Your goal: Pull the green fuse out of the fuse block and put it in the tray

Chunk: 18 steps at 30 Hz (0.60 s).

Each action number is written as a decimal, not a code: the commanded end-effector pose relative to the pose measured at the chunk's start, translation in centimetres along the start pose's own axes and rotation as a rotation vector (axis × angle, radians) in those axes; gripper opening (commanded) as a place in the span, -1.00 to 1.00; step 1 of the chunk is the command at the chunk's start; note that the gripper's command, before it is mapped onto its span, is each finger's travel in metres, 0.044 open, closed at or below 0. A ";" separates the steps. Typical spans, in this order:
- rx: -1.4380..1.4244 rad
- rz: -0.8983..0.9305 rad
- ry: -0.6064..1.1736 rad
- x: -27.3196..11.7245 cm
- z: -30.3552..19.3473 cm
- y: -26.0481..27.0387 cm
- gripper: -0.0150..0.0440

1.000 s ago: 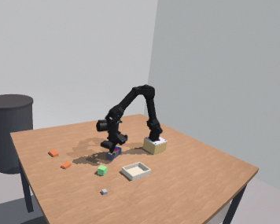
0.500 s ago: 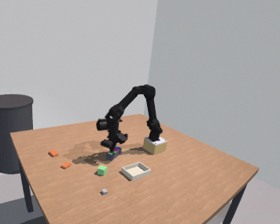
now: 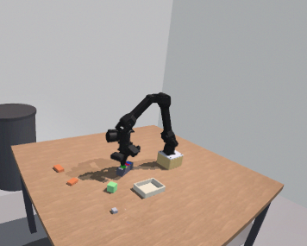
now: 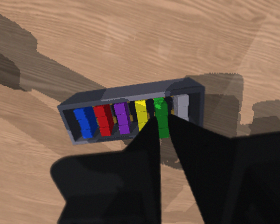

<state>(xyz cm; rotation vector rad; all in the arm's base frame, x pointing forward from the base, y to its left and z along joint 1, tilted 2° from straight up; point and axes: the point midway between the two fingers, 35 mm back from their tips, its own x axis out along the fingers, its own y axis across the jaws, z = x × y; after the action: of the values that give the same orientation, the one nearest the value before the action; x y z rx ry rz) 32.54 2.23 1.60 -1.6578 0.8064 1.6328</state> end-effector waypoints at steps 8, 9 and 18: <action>-0.001 -0.009 0.002 -0.8 -0.1 -0.2 -0.49; -0.001 -0.009 0.002 -0.8 -0.1 -0.2 -0.49; -0.001 -0.009 0.001 -1.3 -0.1 -0.2 -0.49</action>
<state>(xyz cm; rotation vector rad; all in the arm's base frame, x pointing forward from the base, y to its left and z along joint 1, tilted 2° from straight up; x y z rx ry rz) 32.47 2.20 2.47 -1.6568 0.8073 1.6332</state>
